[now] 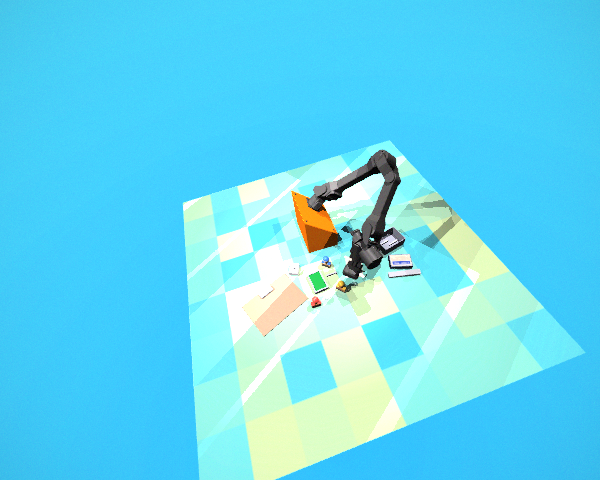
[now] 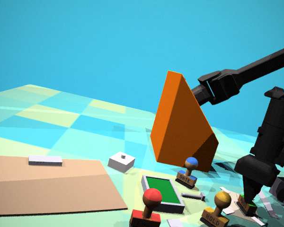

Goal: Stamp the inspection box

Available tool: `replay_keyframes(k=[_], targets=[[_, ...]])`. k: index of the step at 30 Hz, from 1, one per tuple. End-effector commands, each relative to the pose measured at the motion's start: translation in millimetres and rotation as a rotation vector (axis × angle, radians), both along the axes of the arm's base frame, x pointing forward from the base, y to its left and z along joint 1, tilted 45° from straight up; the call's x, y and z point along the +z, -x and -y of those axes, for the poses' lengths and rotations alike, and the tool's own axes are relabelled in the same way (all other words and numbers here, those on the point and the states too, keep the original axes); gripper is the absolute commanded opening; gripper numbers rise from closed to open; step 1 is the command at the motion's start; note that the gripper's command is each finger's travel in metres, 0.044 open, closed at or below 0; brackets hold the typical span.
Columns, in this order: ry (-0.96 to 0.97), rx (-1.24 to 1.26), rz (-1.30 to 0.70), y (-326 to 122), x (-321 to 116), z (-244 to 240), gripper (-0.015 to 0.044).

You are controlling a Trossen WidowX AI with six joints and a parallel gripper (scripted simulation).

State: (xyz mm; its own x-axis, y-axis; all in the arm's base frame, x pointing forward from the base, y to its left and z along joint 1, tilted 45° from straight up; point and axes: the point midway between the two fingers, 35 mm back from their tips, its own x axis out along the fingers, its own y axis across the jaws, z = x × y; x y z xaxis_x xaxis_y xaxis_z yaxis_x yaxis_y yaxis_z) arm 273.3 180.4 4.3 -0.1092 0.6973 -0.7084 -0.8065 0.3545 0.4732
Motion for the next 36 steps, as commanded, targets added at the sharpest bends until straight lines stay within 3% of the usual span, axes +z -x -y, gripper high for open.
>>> replay_keyframes(k=[1, 36], targets=[[0.0, 0.002, -0.006, 1.1, -2.5, -2.6, 0.0], [0.0, 0.002, -0.006, 0.4, 1.1, 1.0, 0.0]])
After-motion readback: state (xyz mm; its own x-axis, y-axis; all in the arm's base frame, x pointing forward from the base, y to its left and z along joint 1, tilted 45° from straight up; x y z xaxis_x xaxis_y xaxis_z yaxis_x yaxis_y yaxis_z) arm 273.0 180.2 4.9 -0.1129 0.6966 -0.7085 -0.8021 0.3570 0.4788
